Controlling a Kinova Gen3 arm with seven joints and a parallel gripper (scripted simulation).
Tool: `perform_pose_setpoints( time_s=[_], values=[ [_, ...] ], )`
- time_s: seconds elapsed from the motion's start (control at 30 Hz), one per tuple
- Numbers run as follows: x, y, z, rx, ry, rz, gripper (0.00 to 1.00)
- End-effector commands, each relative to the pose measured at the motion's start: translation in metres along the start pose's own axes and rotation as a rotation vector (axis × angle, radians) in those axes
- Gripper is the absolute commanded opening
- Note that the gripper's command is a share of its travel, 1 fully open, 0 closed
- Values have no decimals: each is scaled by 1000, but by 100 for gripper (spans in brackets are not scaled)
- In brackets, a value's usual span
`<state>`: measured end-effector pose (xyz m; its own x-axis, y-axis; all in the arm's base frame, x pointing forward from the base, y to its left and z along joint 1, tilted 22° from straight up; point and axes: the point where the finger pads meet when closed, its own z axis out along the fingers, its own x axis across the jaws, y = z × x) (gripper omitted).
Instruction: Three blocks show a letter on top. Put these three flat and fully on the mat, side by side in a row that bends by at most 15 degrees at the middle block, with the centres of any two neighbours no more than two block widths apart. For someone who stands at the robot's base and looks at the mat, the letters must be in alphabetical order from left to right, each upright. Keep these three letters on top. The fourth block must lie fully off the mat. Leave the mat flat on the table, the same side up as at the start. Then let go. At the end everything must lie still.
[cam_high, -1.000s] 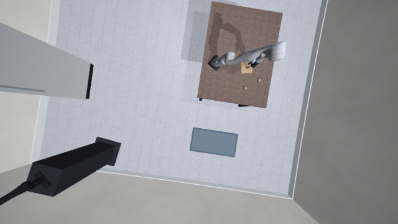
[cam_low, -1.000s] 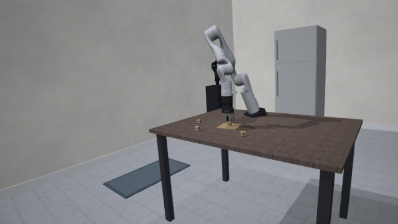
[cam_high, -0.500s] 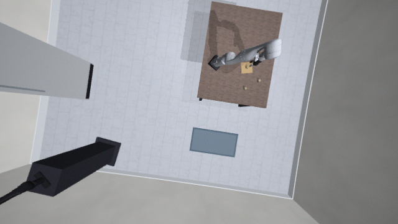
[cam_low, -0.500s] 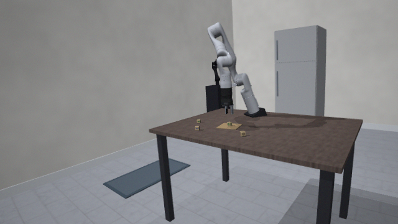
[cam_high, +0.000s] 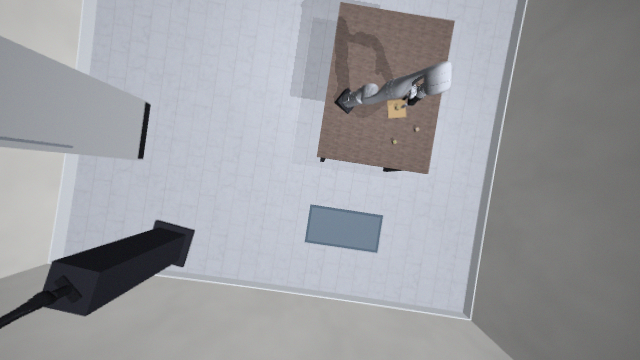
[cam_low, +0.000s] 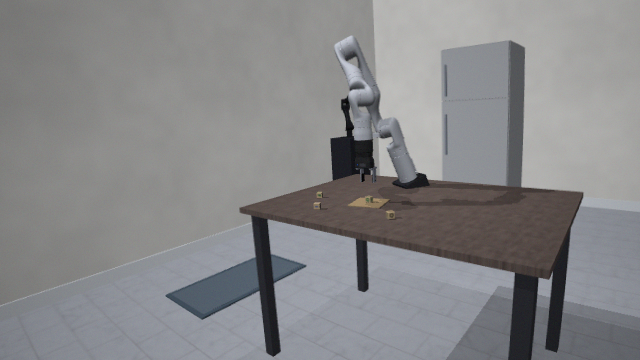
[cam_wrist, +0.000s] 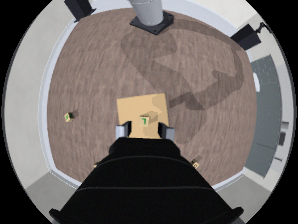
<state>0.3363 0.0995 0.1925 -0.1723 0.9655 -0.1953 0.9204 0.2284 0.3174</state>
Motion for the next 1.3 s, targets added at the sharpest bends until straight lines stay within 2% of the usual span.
perform_pose_setpoints(
  time_s=[0.0, 0.7, 1.27],
  values=[
    [0, -1, -2, 2, -1, 0, 100],
    [1, 1, -2, 2, -2, -27, 100],
    [11, 19, -2, -1, -12, -271, 100]
  ],
)
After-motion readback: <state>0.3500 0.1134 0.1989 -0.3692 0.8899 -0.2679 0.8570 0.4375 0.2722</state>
